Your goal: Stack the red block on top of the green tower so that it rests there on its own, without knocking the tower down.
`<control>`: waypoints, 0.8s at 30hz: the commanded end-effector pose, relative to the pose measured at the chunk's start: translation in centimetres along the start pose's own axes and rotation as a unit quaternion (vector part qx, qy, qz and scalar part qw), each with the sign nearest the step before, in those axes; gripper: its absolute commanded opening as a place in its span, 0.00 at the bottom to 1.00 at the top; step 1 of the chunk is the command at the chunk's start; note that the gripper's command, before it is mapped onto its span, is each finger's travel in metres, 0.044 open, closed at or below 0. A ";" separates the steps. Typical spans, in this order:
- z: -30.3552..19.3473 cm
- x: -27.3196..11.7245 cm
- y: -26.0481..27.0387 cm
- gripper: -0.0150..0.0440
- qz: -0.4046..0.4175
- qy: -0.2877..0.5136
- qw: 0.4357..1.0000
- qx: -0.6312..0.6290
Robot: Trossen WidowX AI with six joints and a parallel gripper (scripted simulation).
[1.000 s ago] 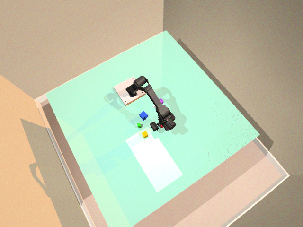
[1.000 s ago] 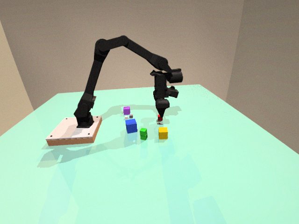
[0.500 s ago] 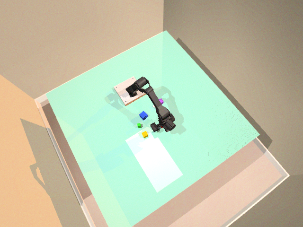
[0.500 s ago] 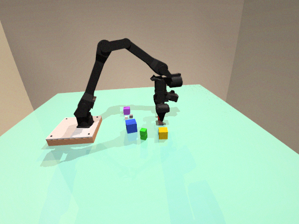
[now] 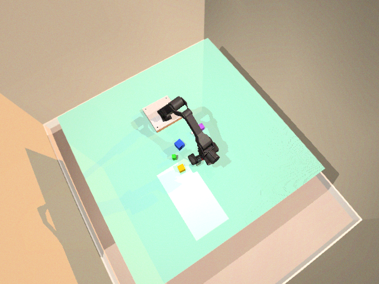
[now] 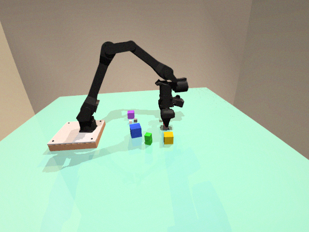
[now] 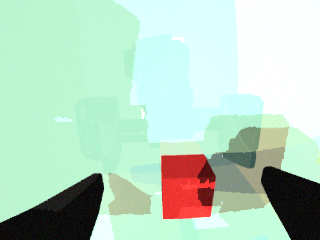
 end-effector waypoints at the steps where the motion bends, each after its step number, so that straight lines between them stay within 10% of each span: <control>1: 0.0 0.1 0.1 1.00 0.002 0.001 1.000 0.003; 15: 0.0 0.0 0.1 0.42 0.002 0.001 1.000 0.003; 24: 0.0 -0.1 0.1 0.29 0.002 0.001 1.000 0.003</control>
Point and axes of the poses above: the point midway between the two fingers, 35 mm back from their tips, its own x axis out along the fingers, its own y axis across the jaws, z = x × y, the point moved 7 cm from there along -x, back along the fingers, and after that the axes turned 7 degrees about -x, right-handed, at the moved point
